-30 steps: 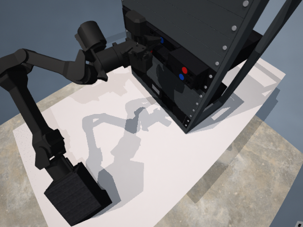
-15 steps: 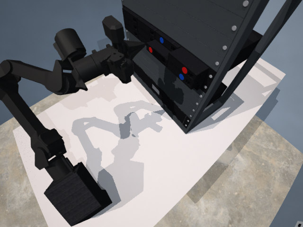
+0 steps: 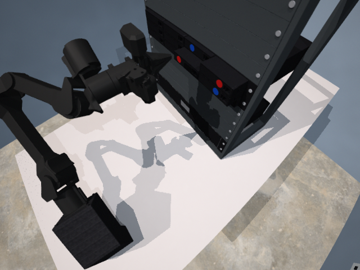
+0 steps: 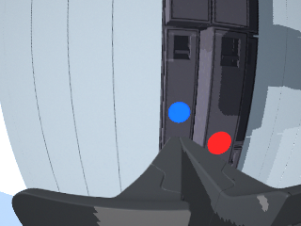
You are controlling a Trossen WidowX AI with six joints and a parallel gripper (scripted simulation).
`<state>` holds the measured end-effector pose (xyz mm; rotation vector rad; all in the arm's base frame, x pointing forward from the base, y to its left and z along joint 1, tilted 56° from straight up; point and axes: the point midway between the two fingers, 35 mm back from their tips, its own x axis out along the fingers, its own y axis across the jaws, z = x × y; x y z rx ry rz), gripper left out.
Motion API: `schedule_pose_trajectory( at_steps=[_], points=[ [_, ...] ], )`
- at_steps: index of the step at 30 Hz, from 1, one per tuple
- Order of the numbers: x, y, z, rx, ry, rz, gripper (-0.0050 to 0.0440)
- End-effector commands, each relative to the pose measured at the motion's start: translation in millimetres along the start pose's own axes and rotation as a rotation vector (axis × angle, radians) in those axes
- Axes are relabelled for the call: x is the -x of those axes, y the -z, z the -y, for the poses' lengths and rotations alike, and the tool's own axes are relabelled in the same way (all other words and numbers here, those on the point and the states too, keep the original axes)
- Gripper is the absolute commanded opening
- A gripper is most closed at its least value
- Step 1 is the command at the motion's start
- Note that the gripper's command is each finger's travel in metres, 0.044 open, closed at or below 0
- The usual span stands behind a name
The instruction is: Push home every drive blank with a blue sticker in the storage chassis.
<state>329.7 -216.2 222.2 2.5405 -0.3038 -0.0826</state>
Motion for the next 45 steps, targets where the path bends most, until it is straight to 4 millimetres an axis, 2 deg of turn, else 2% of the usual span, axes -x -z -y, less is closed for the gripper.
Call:
schedule_pose_trajectory(
  at_steps=[1, 8, 10, 18, 25, 35, 45],
  points=[
    [2, -15, 3, 0.001, -0.002, 0.004, 0.0],
    [5, -46, 14, 0.001, -0.002, 0.004, 0.0],
    [5, -46, 14, 0.001, -0.002, 0.004, 0.0],
    [9, -81, 25, 0.001, -0.002, 0.004, 0.0],
    [11, -103, 33, 0.001, -0.002, 0.004, 0.0],
    [13, -116, 37, 0.001, -0.002, 0.004, 0.0],
    [11, -117, 38, 0.001, -0.002, 0.004, 0.0]
  ],
)
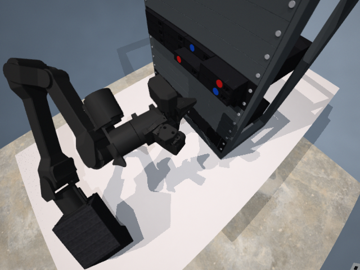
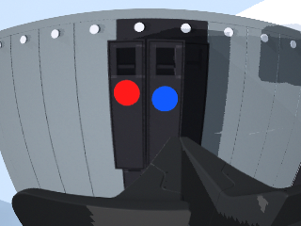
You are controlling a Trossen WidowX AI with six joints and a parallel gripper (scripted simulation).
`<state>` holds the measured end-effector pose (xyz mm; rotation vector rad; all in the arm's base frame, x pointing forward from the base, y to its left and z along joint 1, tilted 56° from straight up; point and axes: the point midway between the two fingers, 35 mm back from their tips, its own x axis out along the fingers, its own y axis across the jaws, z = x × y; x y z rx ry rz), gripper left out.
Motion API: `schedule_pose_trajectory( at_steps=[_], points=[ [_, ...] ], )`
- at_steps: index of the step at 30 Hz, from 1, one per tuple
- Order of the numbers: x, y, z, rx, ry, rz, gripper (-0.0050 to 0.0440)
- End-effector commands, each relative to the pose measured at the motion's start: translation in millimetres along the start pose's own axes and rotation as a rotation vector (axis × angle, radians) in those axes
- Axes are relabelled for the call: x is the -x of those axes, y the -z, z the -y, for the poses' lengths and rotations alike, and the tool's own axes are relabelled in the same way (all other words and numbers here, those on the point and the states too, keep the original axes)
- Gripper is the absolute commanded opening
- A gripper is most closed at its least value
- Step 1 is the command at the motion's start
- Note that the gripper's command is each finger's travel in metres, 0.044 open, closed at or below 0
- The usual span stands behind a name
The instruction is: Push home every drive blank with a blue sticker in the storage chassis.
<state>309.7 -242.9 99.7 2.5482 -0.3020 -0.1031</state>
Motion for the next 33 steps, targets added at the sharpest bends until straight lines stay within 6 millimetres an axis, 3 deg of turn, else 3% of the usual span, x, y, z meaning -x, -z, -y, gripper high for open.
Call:
schedule_pose_trajectory(
  at_steps=[1, 8, 24, 33],
  points=[
    [-6, 2, -4, 0.007, -0.008, -0.01, 0.0],
    [-38, 2, -5, 0.007, -0.008, -0.01, 0.0],
    [-39, 2, -5, 0.007, -0.008, -0.01, 0.0],
    [-48, 6, -9, 0.007, -0.008, -0.01, 0.0]
  ],
)
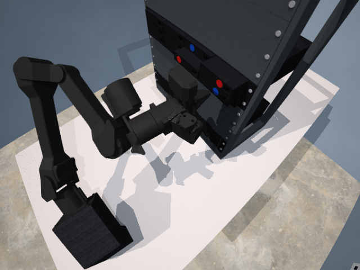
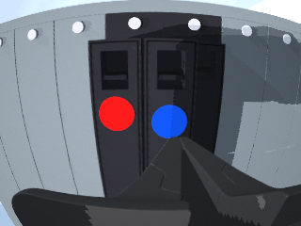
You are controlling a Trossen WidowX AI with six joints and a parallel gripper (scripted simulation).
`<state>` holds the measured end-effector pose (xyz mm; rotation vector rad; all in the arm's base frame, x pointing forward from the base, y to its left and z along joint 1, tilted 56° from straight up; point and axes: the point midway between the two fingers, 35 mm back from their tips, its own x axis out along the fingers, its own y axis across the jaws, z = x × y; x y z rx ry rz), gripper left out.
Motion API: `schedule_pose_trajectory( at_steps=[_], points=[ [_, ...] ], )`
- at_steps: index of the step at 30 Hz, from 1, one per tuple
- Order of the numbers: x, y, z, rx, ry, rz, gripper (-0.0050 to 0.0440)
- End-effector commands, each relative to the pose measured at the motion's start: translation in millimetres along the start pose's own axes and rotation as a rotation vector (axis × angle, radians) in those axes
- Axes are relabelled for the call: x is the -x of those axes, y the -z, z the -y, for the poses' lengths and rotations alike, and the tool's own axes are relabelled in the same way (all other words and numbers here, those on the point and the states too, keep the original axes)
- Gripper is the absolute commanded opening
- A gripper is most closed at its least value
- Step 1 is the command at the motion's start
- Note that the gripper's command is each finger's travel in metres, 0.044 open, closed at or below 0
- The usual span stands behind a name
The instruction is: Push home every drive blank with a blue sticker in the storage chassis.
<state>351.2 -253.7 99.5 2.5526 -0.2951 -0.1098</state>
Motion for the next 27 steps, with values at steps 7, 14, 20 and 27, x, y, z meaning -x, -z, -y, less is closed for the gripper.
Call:
schedule_pose_trajectory(
  at_steps=[7, 14, 20, 27],
  points=[
    [-5.6, 5.9, -8.4, 0.01, -0.015, -0.014, 0.0],
    [-5.7, 5.9, -8.4, 0.01, -0.015, -0.014, 0.0],
    [-11.7, 6.4, -8.5, 0.01, -0.015, -0.014, 0.0],
    [-15.6, 6.7, -8.6, 0.01, -0.015, -0.014, 0.0]
  ],
)
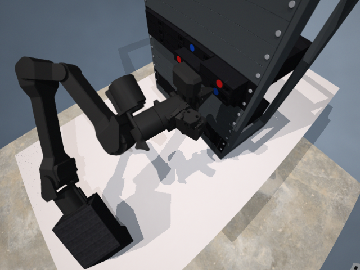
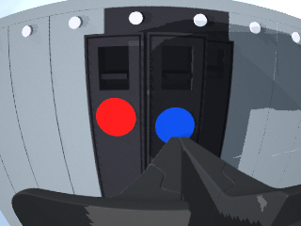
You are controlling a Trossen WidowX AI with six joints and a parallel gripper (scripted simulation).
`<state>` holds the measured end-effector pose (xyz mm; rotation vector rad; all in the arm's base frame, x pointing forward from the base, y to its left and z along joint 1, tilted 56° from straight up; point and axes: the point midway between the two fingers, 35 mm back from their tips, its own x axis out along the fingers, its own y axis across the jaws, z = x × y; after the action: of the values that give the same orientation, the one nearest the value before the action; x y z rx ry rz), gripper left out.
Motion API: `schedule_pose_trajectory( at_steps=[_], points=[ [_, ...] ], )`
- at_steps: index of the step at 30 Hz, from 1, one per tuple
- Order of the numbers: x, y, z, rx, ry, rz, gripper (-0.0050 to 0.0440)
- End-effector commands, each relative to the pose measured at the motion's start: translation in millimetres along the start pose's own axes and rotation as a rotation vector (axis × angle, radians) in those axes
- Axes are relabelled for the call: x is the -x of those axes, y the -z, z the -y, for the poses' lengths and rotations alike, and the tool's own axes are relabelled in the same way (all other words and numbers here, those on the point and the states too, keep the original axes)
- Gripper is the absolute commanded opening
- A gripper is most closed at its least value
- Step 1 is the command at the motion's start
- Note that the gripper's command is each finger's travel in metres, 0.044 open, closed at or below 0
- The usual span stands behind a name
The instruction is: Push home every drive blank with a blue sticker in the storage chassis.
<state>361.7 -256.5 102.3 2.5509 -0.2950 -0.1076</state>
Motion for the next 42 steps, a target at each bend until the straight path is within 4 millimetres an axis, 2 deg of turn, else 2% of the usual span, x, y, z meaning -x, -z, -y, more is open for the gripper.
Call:
schedule_pose_trajectory(
  at_steps=[1, 7, 13, 24, 30, 42],
  points=[
    [-5, 4, -7, 0.009, -0.015, -0.012, 0.0],
    [-5, 4, -7, 0.009, -0.015, -0.012, 0.0],
    [-15, 5, -8, 0.009, -0.015, -0.012, 0.0],
    [-15, 5, -8, 0.009, -0.015, -0.012, 0.0],
    [-25, 5, -9, 0.009, -0.015, -0.012, 0.0],
    [-25, 5, -9, 0.009, -0.015, -0.012, 0.0]
  ],
)
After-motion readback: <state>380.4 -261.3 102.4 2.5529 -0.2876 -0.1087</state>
